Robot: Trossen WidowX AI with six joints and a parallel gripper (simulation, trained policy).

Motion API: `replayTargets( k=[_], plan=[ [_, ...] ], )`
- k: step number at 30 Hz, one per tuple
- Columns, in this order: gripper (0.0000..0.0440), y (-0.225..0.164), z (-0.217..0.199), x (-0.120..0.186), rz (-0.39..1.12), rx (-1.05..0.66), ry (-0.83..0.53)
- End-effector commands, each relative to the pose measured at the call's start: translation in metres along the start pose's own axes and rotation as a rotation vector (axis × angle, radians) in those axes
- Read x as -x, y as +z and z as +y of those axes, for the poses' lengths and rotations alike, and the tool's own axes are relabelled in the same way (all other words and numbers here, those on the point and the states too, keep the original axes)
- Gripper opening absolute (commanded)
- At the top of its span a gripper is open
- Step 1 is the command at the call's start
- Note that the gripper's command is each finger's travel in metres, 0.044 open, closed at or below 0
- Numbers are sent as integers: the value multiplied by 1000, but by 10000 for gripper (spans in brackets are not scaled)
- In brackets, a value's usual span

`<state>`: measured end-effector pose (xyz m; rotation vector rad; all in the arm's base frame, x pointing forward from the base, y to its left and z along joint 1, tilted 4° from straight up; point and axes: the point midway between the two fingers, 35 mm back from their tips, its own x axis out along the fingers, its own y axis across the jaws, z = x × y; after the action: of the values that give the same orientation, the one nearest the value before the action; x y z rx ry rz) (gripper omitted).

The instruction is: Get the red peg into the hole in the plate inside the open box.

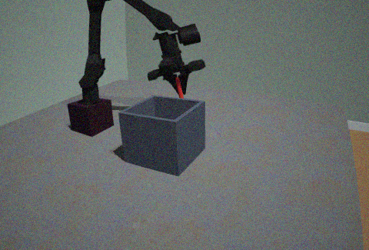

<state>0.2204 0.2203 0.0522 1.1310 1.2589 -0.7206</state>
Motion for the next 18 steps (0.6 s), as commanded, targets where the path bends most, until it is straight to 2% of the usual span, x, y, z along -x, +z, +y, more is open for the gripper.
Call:
replayTargets(
  k=[1,18],
  plan=[
    [0,5,19,17,-2,5,57],
    [0,63,66,67,-95,-10,138]
  ],
)
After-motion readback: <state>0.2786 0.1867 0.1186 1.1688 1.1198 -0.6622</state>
